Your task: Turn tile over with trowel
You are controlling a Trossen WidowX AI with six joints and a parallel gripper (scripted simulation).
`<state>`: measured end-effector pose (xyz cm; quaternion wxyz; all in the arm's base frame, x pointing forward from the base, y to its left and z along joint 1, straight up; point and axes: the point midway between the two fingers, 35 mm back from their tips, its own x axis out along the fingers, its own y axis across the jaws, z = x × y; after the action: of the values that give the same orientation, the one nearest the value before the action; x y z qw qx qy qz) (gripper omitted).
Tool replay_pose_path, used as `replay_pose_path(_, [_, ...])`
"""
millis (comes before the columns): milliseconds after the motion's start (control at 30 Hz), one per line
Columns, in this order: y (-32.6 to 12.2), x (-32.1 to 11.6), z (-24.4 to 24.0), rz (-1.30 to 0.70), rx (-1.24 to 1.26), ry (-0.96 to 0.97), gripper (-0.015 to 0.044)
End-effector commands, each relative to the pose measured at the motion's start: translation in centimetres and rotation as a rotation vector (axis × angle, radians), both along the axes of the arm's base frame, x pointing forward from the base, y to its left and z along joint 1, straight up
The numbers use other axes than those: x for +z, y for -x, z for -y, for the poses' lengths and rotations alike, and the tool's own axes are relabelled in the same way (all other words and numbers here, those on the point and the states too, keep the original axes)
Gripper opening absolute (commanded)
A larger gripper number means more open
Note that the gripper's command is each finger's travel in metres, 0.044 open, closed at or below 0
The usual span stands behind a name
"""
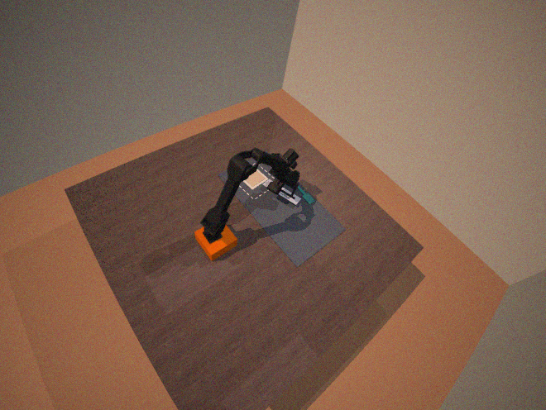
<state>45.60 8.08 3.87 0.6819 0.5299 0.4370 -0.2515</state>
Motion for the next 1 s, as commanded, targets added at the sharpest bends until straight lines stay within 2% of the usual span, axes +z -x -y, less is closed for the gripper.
replay_pose_path(0, [0.1, 0.0, 2.6, 0.0, 0.009, -0.015, 0.0])
replay_pose_path(967, [3.9, 0.6, 15.6, 0.102, 0.111, -0.136, 0.0])
